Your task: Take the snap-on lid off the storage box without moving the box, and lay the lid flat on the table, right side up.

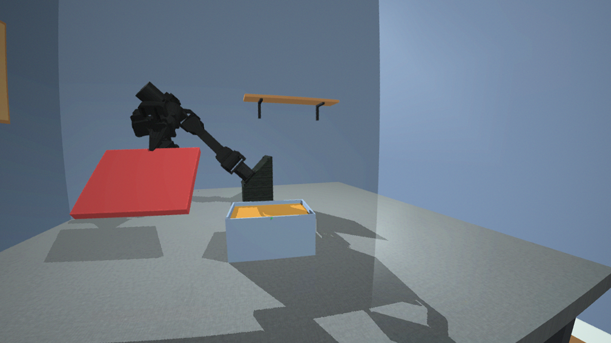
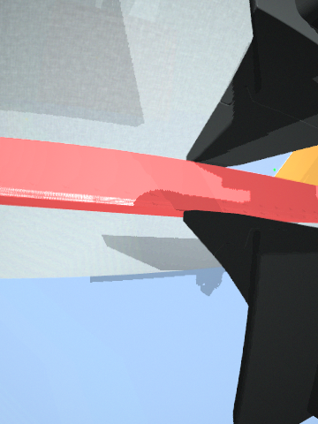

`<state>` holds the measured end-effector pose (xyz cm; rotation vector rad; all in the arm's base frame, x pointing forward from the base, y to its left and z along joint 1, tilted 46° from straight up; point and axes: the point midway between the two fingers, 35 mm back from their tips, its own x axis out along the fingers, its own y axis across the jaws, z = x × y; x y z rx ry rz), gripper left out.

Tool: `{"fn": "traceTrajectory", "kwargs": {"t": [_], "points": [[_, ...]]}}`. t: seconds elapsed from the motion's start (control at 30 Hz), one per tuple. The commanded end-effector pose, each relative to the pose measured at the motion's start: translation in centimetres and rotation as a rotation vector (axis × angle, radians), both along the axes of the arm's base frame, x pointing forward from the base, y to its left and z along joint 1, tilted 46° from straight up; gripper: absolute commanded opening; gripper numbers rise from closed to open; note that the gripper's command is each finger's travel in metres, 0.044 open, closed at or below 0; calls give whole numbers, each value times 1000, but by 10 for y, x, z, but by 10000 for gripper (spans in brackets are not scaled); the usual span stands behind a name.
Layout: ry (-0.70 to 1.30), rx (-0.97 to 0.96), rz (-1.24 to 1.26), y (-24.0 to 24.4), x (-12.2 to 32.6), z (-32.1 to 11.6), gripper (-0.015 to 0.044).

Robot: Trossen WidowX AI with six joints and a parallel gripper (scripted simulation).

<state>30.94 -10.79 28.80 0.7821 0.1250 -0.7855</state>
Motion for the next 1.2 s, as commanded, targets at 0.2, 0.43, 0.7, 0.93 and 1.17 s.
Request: {"fn": "traceTrajectory", "kwargs": {"t": [0.2,0.43,0.7,0.93,1.17], "points": [[-17,-3,14,-12,-7,22,0],[-17,-4,14,-16,-9,27,0],[-18,-4,14,-19,-9,20,0],[-18,-5,14,-25,-9,13,0],[-18,-5,14,-29,-10,9,0]]}}
